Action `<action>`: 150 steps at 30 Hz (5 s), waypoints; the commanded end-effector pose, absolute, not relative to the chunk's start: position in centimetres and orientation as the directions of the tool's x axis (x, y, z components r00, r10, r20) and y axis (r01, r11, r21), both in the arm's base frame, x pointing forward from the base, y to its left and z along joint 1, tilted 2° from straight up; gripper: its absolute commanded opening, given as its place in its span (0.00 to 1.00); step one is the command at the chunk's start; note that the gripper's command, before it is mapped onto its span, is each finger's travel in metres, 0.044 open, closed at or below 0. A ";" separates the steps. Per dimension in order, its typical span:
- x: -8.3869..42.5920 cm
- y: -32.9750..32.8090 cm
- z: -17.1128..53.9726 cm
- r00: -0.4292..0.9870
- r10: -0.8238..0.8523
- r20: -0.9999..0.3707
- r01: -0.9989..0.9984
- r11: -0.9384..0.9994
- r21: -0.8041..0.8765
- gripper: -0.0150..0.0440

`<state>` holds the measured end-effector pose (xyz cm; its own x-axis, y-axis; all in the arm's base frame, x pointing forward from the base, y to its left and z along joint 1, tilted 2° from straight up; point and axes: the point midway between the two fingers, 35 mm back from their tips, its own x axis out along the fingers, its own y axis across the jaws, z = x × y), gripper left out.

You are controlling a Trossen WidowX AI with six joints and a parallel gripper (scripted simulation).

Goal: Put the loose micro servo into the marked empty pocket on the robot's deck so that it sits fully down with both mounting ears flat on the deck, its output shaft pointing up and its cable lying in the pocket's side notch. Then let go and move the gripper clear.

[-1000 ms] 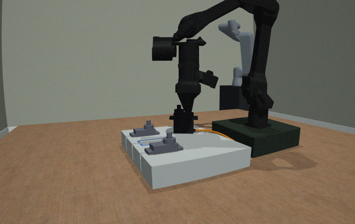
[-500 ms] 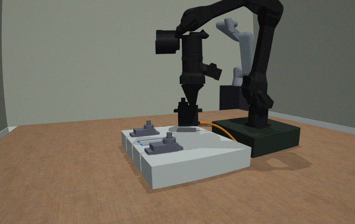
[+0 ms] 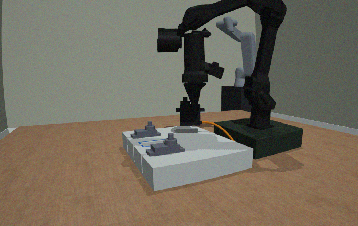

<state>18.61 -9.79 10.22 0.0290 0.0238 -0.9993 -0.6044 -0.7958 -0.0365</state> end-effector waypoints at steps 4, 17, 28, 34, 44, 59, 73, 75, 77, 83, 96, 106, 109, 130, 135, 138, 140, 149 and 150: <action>21.5 -10.6 10.6 0.044 0.018 -0.999 -0.606 -0.794 -0.041 0.25; 22.8 -9.2 10.7 0.046 0.020 -0.999 -0.606 -0.794 -0.044 0.25; 23.3 -6.3 10.8 0.046 0.023 -0.999 -0.620 -0.784 -0.047 0.25; 23.3 -6.3 10.8 0.047 0.023 -0.999 -0.744 -0.667 -0.050 0.25; 23.3 -6.3 10.8 0.047 0.023 -0.999 -0.926 -0.373 -0.052 0.25; 23.3 -6.3 10.8 0.047 0.023 -0.999 -0.989 0.139 -0.043 0.25; 23.3 -6.3 10.8 0.047 0.023 -0.999 -0.809 0.587 -0.025 0.25; 23.3 -6.3 10.8 0.047 0.023 -0.999 -0.767 0.642 -0.021 0.25; 23.3 -6.3 10.8 0.047 0.023 -0.999 -0.720 0.693 -0.018 0.25; 23.3 -6.3 10.8 0.047 0.023 -0.999 -0.561 0.828 -0.008 0.25; 23.3 -6.3 10.8 0.047 0.023 -0.999 -0.143 0.990 0.016 0.25; 23.3 -6.3 10.8 0.047 0.023 -0.999 0.151 0.988 0.030 0.25; 23.3 -6.3 10.8 0.047 0.023 -0.999 0.151 0.988 0.030 0.25; 30.6 -7.4 11.3 0.054 0.022 -0.998 0.151 0.988 0.030 0.25; 32.5 -7.7 11.4 0.056 0.022 -0.998 0.151 0.988 0.030 0.25; 33.5 -7.9 11.5 0.057 0.021 -0.998 0.151 0.988 0.030 0.25; 34.0 -7.9 11.5 0.057 0.021 -0.998 0.151 0.988 0.030 0.25; 34.1 -7.9 10.8 0.057 0.021 -0.998 0.151 0.988 0.030 0.25; 34.1 -7.9 10.7 0.057 0.021 -0.998 0.151 0.988 0.030 0.25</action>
